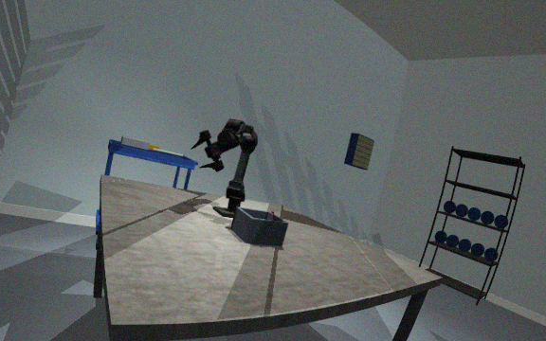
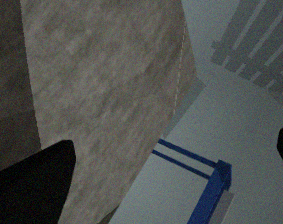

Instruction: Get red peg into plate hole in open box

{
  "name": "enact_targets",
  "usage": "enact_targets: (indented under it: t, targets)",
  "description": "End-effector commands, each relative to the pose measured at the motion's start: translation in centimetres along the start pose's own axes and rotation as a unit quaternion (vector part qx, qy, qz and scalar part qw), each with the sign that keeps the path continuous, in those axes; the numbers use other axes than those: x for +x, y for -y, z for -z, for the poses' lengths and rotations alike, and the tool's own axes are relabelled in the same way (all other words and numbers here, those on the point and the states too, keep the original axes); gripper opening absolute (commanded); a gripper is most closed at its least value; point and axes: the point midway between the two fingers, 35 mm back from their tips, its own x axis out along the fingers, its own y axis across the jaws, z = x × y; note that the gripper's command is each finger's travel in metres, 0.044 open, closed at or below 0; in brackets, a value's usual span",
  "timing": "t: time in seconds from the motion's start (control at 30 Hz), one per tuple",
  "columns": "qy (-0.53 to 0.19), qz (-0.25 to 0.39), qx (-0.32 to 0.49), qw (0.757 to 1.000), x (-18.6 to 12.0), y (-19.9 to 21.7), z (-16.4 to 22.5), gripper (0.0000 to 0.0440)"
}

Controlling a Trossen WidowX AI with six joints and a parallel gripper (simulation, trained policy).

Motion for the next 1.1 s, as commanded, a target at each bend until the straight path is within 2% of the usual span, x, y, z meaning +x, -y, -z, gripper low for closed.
enact_targets:
  t: [0.0,0.3,0.57,0.8,1.07]
  targets:
    - [0.060,-0.024,0.024,0.998,-2.4,-1.9,-1.6,0.0440]
    - [0.177,-0.106,0.066,0.976,-8.2,-7.0,-3.8,0.0440]
    - [0.243,-0.202,0.088,0.945,-13.3,-12.1,-3.4,0.0440]
    - [0.259,-0.284,0.094,0.918,-16.7,-16.7,-1.4,0.0440]
    - [0.234,-0.358,0.094,0.899,-18.9,-21.7,2.0,0.0440]
